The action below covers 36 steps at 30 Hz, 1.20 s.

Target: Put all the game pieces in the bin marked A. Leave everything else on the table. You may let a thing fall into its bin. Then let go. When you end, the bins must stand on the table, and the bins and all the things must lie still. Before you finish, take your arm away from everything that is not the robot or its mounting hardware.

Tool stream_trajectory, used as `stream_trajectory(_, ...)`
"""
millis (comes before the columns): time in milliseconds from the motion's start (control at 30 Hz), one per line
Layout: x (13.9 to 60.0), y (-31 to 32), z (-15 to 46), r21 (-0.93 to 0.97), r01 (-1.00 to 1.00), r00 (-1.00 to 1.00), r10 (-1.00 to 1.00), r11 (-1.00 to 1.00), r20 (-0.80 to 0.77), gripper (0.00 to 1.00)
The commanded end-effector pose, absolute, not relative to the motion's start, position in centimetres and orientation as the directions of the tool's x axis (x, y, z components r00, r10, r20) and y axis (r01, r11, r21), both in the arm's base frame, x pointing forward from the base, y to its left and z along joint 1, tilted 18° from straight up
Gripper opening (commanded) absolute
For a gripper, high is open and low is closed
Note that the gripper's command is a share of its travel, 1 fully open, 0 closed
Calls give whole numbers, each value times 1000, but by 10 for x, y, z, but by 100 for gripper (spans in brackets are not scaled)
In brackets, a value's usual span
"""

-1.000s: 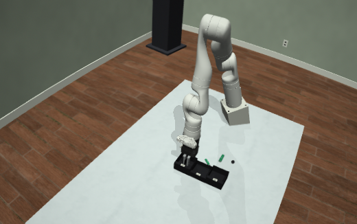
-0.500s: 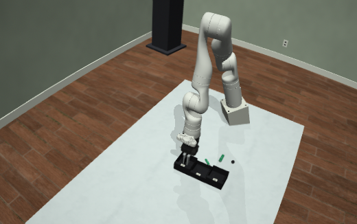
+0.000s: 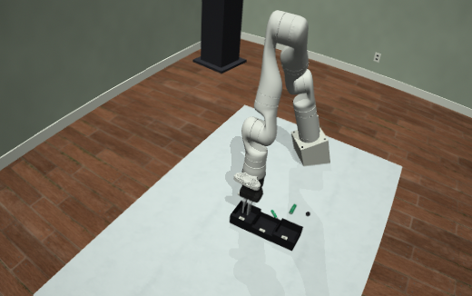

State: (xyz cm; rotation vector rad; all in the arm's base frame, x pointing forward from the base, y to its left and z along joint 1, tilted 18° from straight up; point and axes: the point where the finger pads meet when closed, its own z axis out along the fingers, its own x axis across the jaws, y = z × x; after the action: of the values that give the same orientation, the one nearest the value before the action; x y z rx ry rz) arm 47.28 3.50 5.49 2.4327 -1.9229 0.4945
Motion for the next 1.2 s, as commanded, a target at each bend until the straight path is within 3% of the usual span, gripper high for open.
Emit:
stream_trajectory(0, 474, 39, 60, -199, -946, 204, -949, -254, 242, 31)
stream_trajectory(533, 466, 45, 88, -199, -946, 204, -949, -254, 242, 31)
stream_trajectory(1167, 451, 125, 68, -199, -946, 204, -949, -254, 242, 31)
